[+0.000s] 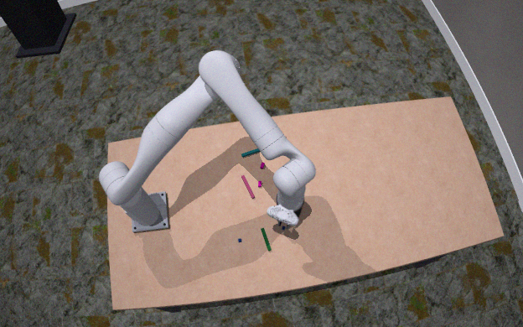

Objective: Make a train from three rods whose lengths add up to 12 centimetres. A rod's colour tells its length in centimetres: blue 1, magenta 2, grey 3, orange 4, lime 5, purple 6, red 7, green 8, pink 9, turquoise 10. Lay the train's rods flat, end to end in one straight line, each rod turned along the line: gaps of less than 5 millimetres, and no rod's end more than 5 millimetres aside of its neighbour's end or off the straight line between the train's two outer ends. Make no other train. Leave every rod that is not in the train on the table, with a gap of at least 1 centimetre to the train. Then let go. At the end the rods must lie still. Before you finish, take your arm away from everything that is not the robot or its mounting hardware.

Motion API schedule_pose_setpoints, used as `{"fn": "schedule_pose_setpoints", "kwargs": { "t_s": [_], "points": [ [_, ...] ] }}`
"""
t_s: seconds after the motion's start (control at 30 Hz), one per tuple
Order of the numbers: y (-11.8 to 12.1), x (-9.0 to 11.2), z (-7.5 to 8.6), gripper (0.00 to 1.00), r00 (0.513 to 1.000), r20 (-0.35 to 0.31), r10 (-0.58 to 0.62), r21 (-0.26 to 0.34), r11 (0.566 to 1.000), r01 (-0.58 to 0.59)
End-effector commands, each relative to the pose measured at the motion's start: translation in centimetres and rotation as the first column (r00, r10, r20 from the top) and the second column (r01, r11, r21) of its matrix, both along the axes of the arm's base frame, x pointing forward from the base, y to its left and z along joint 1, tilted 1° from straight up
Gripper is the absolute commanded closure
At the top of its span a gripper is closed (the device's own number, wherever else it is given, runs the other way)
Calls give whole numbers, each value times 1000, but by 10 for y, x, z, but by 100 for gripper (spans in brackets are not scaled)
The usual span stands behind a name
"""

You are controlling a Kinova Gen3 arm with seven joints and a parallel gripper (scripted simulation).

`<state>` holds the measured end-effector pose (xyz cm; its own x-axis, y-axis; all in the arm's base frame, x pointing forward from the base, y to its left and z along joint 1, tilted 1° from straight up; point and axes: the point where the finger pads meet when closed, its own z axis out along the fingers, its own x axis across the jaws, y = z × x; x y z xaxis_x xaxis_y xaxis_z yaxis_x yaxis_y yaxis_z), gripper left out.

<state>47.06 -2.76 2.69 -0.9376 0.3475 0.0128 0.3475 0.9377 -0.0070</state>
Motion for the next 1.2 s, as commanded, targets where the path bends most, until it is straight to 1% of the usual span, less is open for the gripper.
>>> {"fn": "schedule_pose_setpoints", "kwargs": {
  "t_s": [0.0, 0.27, 0.53, 1.17],
  "points": [
    [-1, -1, -4, 46, 1000, -3, -2, -2, 1000, 2],
    [-1, -1, -14, 46, 1000, -3, -2, -2, 1000, 2],
    [-1, -1, -19, 46, 1000, -3, -2, -2, 1000, 2],
    [-1, -1, -21, 46, 1000, -3, -2, -2, 1000, 2]
  ]
}}
